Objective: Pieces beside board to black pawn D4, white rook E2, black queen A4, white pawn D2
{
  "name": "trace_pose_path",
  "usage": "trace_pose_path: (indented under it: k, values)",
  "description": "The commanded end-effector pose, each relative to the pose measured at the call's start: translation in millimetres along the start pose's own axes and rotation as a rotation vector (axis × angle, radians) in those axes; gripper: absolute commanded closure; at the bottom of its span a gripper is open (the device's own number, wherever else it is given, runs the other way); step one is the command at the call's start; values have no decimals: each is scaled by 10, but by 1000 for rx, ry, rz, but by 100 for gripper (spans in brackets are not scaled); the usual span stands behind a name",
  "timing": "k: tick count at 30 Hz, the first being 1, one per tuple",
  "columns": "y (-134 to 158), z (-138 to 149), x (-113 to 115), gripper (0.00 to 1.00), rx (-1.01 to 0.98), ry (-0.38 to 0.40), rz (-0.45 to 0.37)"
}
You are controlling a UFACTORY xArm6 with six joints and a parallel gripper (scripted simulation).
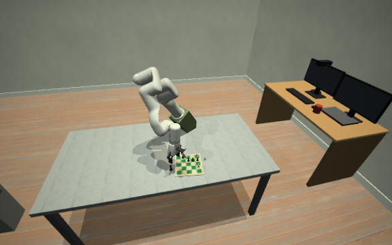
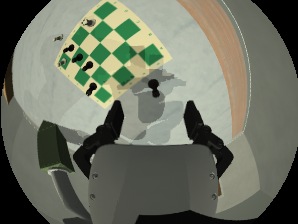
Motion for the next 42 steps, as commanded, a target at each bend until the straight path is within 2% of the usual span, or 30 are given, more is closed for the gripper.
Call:
trace_pose_path:
  k: [1,14,16,17,18,19,42]
  values:
    - [131,102,17,0,275,-42,17]
    - [267,178,21,0,793,-68,39]
    - [267,178,21,0,793,-68,39]
    - [262,198,19,0,898,-102,49]
    - [261,200,19,0,908,-107,50]
    - [261,200,19,58,908,-107,50]
    - [261,200,19,58,908,-107,50]
Point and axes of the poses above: the point where the finger pads meet when closed, its own x axis back along the fingers, its own z axis across the jaws, y = z × x, the point moved 6 cm from there along x, back along the fingers
